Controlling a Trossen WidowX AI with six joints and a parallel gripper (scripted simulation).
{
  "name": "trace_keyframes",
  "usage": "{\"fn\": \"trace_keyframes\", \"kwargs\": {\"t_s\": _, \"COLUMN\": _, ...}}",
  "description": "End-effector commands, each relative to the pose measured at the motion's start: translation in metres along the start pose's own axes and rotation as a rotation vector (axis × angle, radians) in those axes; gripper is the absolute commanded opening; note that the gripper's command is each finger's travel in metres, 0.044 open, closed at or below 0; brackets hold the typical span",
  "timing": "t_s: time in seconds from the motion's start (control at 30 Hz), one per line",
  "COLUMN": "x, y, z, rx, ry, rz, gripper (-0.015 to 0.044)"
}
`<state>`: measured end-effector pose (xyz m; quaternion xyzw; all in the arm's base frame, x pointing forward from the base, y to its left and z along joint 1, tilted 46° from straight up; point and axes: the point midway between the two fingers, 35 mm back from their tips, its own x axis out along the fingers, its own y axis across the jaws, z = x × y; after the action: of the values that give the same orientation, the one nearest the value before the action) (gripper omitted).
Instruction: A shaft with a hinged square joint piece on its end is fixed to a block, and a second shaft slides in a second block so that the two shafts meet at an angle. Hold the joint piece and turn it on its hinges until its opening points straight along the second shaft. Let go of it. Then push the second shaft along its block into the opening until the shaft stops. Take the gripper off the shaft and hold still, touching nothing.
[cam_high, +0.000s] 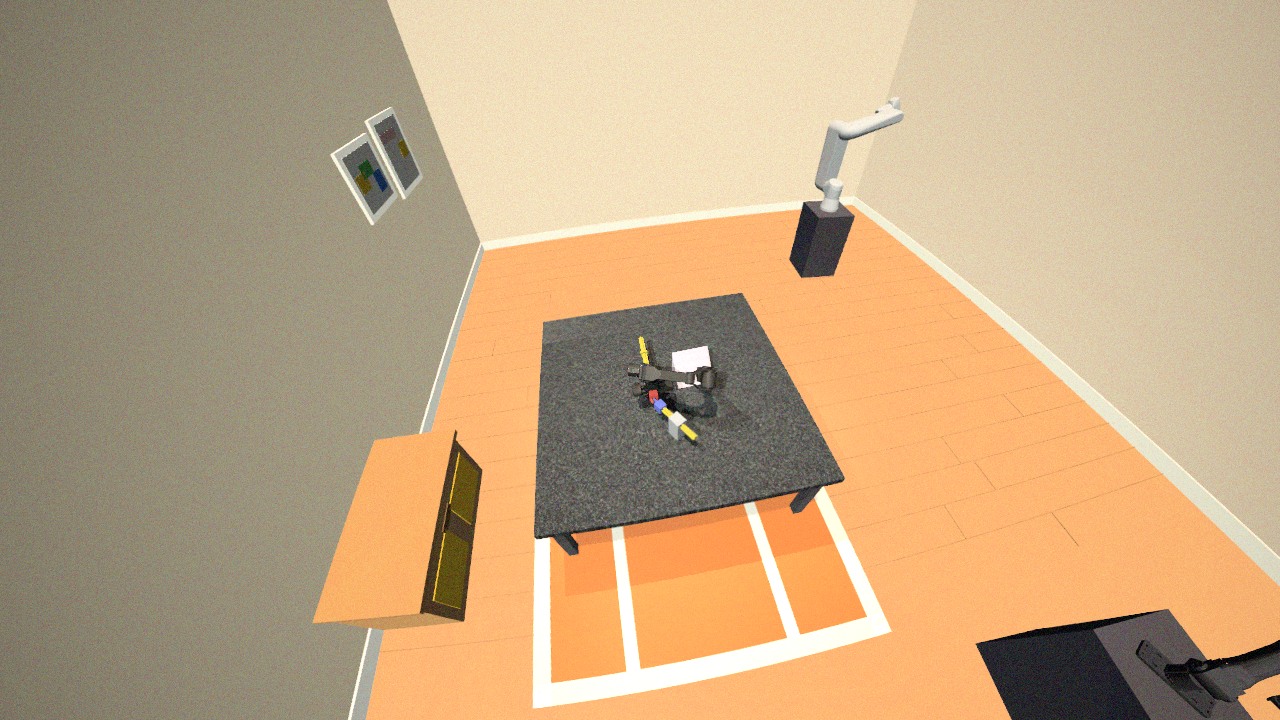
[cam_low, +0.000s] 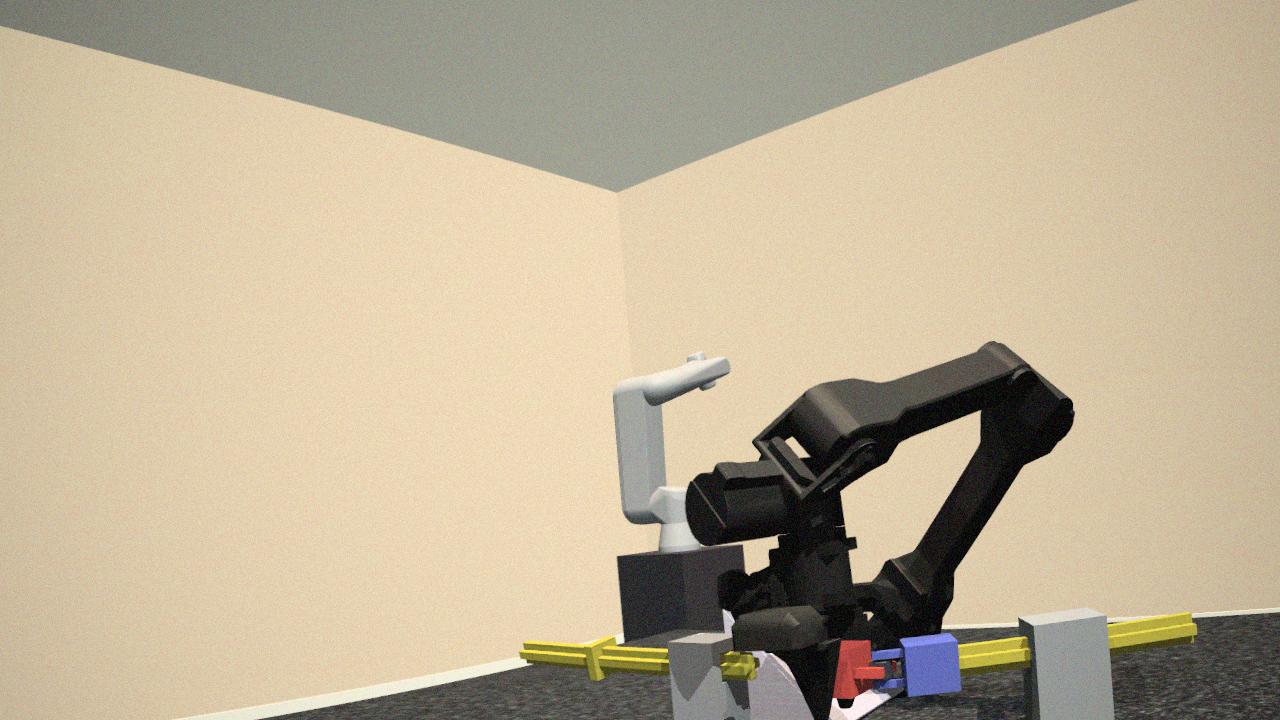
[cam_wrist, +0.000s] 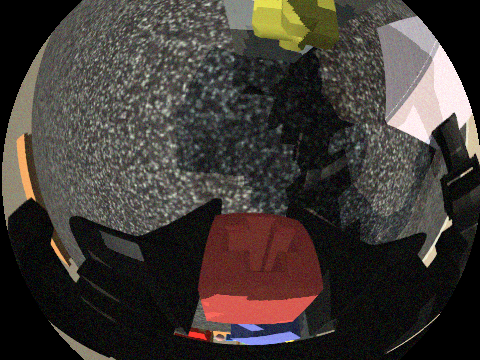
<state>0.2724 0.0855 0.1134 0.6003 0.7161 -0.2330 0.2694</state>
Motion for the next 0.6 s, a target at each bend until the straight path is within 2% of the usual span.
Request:
{"fn": "trace_keyframes", "kwargs": {"t_s": 0.0, "x": 0.0004, "y": -0.0007, "z": 0.0000, "rx": 0.014, "ry": 0.008, "rz": 0.001, "gripper": 0.0000}}
{"fn": "trace_keyframes", "kwargs": {"t_s": 0.57, "x": 0.0001, "y": -0.0002, "z": 0.0000, "rx": 0.003, "ry": 0.003, "rz": 0.000, "gripper": 0.0000}}
